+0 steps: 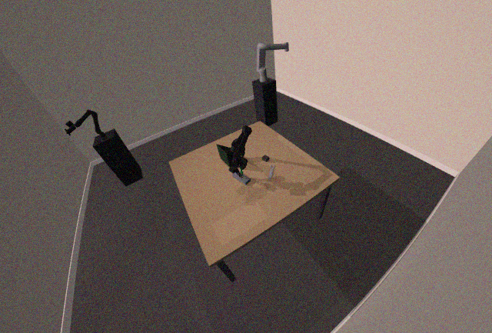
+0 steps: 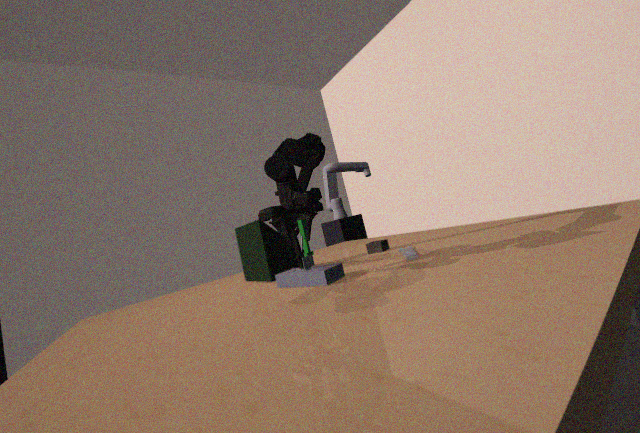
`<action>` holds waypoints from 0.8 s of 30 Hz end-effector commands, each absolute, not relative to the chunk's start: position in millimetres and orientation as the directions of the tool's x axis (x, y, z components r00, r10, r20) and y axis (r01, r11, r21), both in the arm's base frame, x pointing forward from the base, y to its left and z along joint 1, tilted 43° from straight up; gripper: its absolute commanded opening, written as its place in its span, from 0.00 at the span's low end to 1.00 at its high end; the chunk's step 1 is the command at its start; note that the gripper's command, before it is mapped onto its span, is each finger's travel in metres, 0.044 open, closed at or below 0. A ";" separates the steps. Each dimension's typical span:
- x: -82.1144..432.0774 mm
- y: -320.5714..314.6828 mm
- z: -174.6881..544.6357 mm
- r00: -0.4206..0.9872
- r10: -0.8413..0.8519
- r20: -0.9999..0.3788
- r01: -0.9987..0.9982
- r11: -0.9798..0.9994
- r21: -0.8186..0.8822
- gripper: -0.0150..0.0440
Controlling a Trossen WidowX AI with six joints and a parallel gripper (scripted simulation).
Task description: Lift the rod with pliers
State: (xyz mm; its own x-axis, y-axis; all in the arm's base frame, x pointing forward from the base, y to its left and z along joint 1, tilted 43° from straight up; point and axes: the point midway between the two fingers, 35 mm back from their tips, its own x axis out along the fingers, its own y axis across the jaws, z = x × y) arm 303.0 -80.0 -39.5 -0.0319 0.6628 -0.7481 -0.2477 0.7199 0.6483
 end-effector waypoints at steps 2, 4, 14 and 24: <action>303.2 -78.6 -38.4 -0.031 0.668 -0.744 -0.246 0.716 0.653 0.33; 303.2 -78.6 -38.4 -0.031 0.668 -0.744 -0.246 0.716 0.653 0.32; 303.2 -78.6 -38.4 -0.031 0.668 -0.744 -0.246 0.716 0.653 0.30; 303.2 -78.6 -38.4 -0.031 0.668 -0.744 -0.246 0.716 0.653 0.28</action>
State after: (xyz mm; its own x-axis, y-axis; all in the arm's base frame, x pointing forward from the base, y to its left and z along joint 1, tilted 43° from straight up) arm 303.0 -80.0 -39.4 -0.0320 0.6628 -0.7481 -0.2477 0.7199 0.6483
